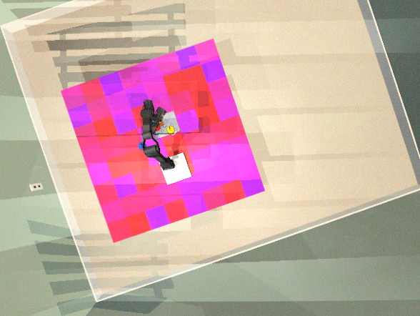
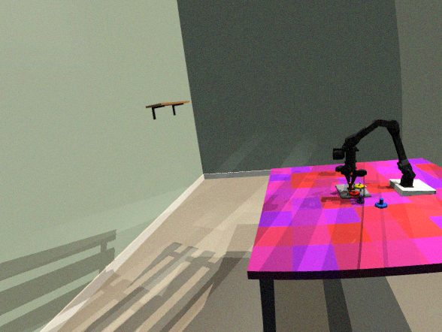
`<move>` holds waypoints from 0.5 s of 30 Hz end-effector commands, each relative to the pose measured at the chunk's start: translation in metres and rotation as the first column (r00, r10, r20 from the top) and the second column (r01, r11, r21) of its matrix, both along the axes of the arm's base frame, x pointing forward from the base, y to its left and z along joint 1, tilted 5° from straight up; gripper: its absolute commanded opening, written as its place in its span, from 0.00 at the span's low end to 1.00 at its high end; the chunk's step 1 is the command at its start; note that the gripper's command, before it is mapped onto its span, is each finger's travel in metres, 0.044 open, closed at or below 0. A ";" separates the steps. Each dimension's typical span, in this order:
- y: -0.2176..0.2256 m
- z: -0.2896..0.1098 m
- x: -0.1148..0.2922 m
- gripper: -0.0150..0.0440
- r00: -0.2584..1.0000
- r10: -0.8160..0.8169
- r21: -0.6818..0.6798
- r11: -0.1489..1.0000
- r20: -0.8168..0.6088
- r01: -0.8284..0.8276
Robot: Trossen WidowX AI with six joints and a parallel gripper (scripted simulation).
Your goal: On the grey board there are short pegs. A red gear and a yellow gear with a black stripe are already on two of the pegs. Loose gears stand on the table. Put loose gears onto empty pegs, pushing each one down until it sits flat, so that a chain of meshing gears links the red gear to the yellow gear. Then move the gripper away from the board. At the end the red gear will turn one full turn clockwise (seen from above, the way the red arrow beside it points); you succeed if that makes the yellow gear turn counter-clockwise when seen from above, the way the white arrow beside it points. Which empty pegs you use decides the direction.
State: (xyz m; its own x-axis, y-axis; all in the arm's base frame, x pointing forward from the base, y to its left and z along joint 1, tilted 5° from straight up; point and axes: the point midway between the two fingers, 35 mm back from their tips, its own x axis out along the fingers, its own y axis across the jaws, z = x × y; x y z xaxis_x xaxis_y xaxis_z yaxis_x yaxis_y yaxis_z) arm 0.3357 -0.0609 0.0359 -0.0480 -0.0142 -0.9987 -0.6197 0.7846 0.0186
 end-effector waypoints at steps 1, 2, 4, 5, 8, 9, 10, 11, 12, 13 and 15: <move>0.000 -0.006 -0.001 0.25 0.995 -0.097 -0.008 0.995 0.000 0.097; -0.001 -0.006 -0.001 0.25 0.992 -0.124 -0.009 0.992 0.001 0.124; -0.001 -0.005 -0.001 0.25 0.983 -0.182 -0.012 0.983 0.002 0.182; -0.001 -0.005 -0.001 0.25 0.979 -0.203 -0.013 0.979 0.003 0.203; -0.001 -0.006 -0.001 0.25 0.980 -0.198 -0.012 0.980 0.003 0.198; -0.001 -0.006 -0.001 0.25 0.983 -0.185 -0.012 0.983 0.002 0.185; -0.001 -0.006 0.000 0.25 0.985 -0.172 -0.011 0.985 0.002 0.172; -0.001 -0.006 0.000 0.25 0.988 -0.156 -0.010 0.988 0.002 0.156; -0.001 -0.007 0.000 0.25 0.991 -0.135 -0.009 0.991 0.001 0.135; -0.001 -0.007 0.000 0.25 0.993 -0.114 -0.008 0.993 0.001 0.114; -0.001 -0.007 0.000 0.25 0.998 -0.067 -0.006 0.998 0.000 0.067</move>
State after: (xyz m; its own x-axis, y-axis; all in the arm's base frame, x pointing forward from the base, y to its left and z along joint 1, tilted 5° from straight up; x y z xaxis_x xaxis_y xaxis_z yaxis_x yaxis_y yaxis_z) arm 0.3352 -0.0615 0.0296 -0.0503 -0.0139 -0.9986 -0.5180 0.8553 0.0141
